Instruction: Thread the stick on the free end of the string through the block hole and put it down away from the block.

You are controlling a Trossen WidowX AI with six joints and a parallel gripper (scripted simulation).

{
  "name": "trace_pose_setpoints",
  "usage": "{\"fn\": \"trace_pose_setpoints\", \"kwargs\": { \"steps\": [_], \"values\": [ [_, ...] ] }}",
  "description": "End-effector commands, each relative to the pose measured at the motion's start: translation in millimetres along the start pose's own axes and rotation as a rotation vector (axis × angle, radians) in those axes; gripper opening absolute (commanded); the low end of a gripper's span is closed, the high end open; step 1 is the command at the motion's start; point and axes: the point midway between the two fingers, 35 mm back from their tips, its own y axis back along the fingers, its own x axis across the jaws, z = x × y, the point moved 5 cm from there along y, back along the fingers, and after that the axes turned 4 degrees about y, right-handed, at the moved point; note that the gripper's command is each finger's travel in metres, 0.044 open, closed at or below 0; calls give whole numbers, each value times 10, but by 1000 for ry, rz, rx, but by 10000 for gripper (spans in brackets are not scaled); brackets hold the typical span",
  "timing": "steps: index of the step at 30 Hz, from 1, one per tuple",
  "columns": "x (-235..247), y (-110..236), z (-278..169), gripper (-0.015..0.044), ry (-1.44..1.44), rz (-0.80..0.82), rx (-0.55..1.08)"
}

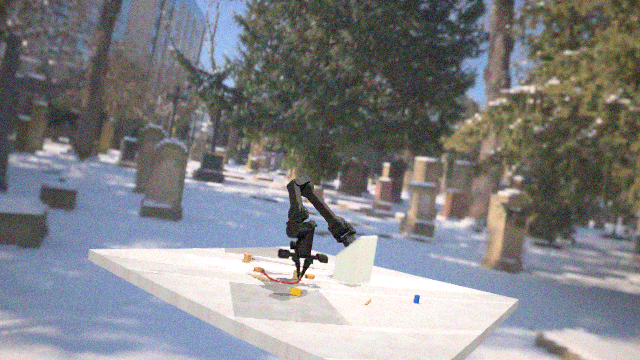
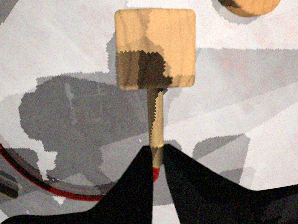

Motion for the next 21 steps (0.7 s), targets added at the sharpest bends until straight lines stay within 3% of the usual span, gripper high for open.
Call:
{"fn": "trace_pose_setpoints", "kwargs": {
  "steps": [1,21],
  "values": [
    [-7,-6,73,0,2,1,-6],
    [-26,-3,305,0,2,1,-7]
  ]
}}
